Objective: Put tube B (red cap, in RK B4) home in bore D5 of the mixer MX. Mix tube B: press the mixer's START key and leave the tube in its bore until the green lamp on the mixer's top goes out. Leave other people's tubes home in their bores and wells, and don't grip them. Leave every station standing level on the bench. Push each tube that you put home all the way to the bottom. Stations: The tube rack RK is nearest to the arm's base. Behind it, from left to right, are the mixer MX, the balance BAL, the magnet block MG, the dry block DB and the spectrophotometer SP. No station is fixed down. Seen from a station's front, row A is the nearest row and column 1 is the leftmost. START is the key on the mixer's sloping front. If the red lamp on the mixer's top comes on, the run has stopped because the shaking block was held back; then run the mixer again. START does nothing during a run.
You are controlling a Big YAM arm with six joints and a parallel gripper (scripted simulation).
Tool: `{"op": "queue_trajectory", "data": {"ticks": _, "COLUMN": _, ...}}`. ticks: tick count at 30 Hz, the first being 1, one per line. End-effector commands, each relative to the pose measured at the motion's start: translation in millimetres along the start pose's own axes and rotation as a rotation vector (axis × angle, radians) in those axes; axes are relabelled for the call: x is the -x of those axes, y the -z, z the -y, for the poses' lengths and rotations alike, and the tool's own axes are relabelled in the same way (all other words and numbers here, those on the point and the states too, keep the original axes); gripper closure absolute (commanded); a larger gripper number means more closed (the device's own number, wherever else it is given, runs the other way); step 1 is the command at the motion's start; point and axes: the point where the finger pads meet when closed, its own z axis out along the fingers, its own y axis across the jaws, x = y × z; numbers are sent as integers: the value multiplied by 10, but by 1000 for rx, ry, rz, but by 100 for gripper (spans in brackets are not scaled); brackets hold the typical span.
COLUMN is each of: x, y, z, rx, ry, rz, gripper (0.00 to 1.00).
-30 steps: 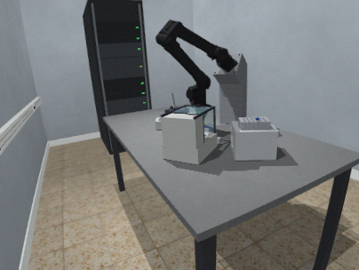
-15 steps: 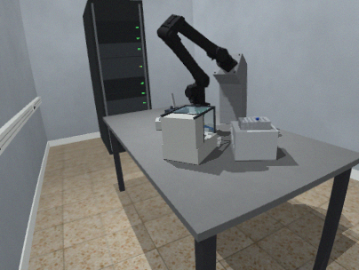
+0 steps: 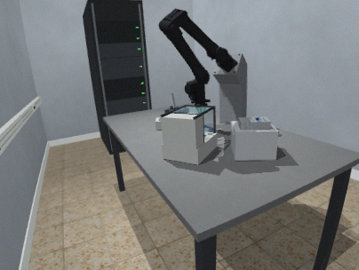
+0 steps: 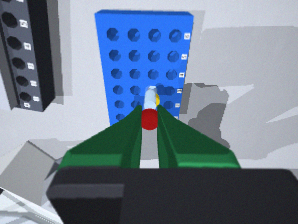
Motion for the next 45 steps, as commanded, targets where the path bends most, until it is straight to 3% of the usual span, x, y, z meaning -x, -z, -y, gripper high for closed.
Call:
{"op": "queue_trajectory", "data": {"ticks": 1, "x": 38, "y": 61, "z": -67, "rx": 16, "ry": 13, "rz": 10, "gripper": 91}}
{"op": "queue_trajectory", "data": {"ticks": 5, "x": 1, "y": 73, "z": 40, "rx": -5, "ry": 4, "rz": 5, "gripper": 91}}
{"op": "queue_trajectory", "data": {"ticks": 45, "x": 15, "y": 122, "z": 39, "rx": -7, "ry": -2, "rz": 10, "gripper": 91}}
